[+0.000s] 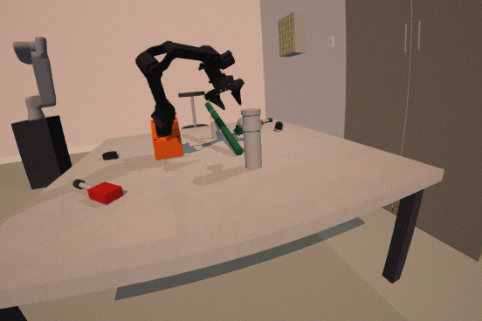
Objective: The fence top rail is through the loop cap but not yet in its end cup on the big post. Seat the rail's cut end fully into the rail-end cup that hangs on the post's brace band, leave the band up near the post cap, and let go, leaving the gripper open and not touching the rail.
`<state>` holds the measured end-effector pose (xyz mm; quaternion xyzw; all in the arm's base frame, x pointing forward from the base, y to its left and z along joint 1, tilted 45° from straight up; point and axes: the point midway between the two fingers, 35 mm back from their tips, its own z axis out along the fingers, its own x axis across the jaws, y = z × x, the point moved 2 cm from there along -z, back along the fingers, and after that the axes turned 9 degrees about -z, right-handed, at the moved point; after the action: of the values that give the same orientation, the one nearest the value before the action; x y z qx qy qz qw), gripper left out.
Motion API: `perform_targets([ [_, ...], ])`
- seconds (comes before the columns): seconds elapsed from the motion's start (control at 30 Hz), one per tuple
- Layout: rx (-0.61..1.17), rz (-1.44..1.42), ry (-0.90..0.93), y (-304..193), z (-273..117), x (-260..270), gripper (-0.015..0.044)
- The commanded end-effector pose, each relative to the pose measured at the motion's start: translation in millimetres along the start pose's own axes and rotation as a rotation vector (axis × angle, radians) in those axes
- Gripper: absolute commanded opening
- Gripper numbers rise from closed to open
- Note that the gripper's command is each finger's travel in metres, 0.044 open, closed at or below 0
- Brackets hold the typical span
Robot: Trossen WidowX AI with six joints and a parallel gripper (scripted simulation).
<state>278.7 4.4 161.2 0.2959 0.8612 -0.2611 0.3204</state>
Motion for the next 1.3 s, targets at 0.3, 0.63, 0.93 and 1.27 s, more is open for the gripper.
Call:
perform_targets([
  [0.3,-0.023,0.799,-0.136,41,-51,26,0.044],
  [0.63,-0.023,0.799,-0.136,41,-51,26,0.044],
  [0.93,0.071,0.491,-0.083,42,-32,26,0.044],
  [1.27,0.209,-0.387,0.195,40,22,31,0.044],
])
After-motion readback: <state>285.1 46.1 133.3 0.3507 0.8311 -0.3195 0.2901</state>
